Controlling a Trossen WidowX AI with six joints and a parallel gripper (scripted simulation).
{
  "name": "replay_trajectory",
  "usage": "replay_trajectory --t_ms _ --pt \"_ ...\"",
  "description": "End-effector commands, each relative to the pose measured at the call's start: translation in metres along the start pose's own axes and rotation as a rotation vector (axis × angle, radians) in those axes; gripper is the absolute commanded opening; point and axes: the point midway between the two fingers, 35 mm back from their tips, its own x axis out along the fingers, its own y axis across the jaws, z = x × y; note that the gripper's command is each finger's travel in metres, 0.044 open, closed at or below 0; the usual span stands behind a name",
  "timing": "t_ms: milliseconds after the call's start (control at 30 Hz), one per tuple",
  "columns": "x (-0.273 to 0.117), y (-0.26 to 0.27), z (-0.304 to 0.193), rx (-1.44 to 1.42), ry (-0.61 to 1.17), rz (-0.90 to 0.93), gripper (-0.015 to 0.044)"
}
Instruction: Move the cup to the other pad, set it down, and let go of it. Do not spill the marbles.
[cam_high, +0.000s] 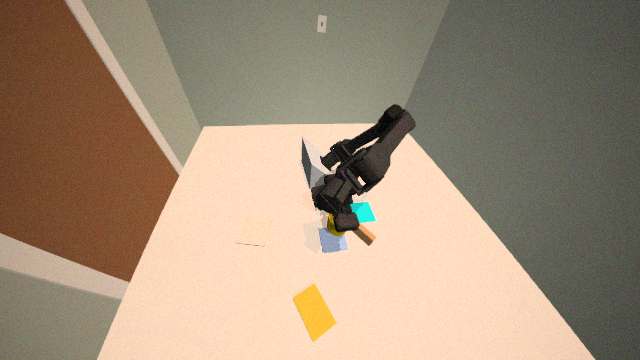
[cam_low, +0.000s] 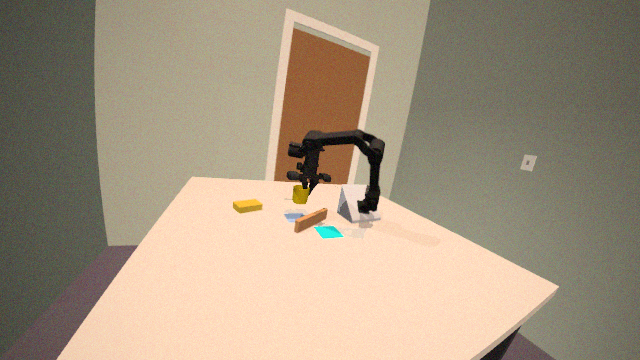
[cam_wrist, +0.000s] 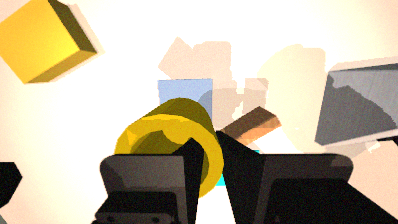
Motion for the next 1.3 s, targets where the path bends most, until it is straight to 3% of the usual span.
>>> replay_trajectory --t_ms 0,1267 --pt "0.000 0.000 0.000 0.001 0.000 0.000 0.0000" --pt "-0.002 -0.026 -0.041 -0.007 -0.004 0.003 0.0000"
